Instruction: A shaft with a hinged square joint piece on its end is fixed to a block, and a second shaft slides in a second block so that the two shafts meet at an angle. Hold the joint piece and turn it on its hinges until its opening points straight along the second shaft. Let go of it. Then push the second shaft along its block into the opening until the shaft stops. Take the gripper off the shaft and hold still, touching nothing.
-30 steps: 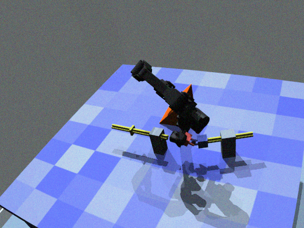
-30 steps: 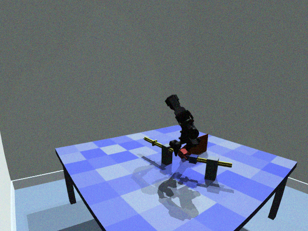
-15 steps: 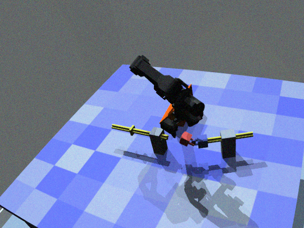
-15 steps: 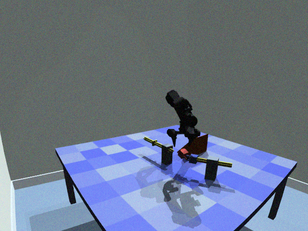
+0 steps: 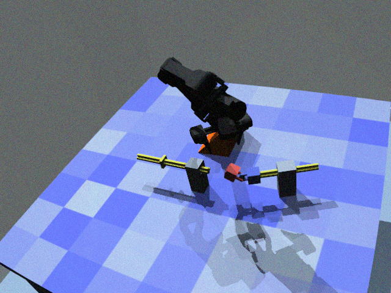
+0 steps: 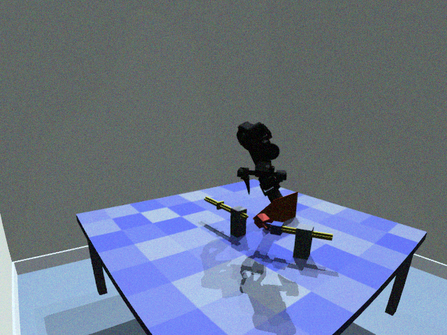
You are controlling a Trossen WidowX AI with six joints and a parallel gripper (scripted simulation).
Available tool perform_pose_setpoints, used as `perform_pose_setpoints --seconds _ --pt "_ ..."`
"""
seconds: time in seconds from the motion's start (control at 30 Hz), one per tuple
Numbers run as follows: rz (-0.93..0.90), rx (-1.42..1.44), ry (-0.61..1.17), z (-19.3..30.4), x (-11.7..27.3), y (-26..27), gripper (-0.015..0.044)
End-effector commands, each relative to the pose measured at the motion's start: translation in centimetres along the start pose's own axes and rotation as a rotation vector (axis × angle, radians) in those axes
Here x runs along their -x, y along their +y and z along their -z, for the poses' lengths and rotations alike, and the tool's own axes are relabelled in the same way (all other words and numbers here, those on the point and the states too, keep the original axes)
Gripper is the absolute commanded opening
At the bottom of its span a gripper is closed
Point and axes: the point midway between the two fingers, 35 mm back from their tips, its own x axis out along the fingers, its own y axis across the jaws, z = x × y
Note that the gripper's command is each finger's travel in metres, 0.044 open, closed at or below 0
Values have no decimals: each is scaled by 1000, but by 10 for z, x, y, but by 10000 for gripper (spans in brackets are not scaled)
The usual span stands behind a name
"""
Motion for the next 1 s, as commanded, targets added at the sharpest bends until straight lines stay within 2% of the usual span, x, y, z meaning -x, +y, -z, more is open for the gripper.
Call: perform_pose_setpoints --seconds 0.0,0.27,0.8,0.97 --pt "-25 -111 -31 3 18 0 440" --pt "-33 -178 -35 6 23 -3 440" --pt "-1 -712 41 44 -8 -51 440" --pt "1 -735 44 45 -10 -53 440"
